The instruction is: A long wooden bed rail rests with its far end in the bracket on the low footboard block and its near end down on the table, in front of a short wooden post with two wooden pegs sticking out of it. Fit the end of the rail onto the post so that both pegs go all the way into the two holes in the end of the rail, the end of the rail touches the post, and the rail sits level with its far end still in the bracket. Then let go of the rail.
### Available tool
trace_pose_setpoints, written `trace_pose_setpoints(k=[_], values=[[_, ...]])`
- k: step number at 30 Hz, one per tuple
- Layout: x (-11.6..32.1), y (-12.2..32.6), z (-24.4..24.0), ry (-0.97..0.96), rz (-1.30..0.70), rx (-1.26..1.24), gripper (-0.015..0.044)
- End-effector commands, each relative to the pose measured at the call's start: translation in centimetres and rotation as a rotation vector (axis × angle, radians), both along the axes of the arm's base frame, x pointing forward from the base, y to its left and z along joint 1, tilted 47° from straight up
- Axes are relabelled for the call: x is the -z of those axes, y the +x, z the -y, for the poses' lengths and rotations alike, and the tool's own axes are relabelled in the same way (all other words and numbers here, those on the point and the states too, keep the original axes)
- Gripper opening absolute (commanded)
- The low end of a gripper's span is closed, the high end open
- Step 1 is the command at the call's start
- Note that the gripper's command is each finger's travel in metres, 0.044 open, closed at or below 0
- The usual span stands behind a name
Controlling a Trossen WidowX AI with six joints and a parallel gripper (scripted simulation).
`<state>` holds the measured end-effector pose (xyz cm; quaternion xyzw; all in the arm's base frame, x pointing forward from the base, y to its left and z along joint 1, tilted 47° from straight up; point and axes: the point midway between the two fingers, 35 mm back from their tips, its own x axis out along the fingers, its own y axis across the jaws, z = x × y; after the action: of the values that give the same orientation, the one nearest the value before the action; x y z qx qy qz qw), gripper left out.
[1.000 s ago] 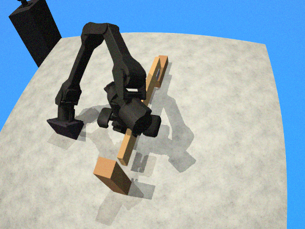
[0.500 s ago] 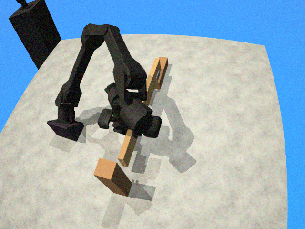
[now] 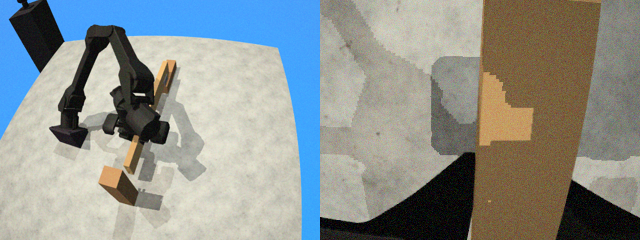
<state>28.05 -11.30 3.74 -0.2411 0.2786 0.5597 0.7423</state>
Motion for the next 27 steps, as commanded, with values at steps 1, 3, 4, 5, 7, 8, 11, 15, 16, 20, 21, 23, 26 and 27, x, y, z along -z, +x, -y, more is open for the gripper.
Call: trace_pose_setpoints(k=[1, 3, 4, 5, 7, 8, 11, 15, 16, 20, 21, 23, 26, 27], values=[[-0.22, 0.08, 0.15, -0.001, 0.006, 0.003, 0.0], [-0.21, 0.08, 0.16, -0.001, 0.006, 0.003, 0.0], [-0.2, 0.07, 0.17, -0.001, 0.006, 0.003, 0.0], [-0.18, 0.07, 0.19, -0.001, 0.006, 0.003, 0.0], [-0.13, 0.07, 0.22, -0.001, 0.006, 0.003, 0.0], [-0.11, 0.07, 0.24, -0.001, 0.006, 0.003, 0.0], [-0.03, 0.06, 0.28, -0.001, 0.006, 0.003, 0.0], [-0.01, 0.07, 0.27, -0.001, 0.006, 0.003, 0.0], [-0.02, 0.07, 0.26, -0.001, 0.006, 0.003, 0.0], [-0.06, 0.1, 0.15, -0.001, 0.006, 0.003, 0.0], [-0.07, 0.1, 0.12, -0.001, 0.006, 0.003, 0.0], [-0.08, 0.12, 0.06, -0.001, 0.006, 0.003, 0.0], [-0.09, 0.14, -0.03, -0.001, 0.006, 0.003, 0.0], [-0.09, 0.15, -0.06, -0.001, 0.006, 0.003, 0.0]])
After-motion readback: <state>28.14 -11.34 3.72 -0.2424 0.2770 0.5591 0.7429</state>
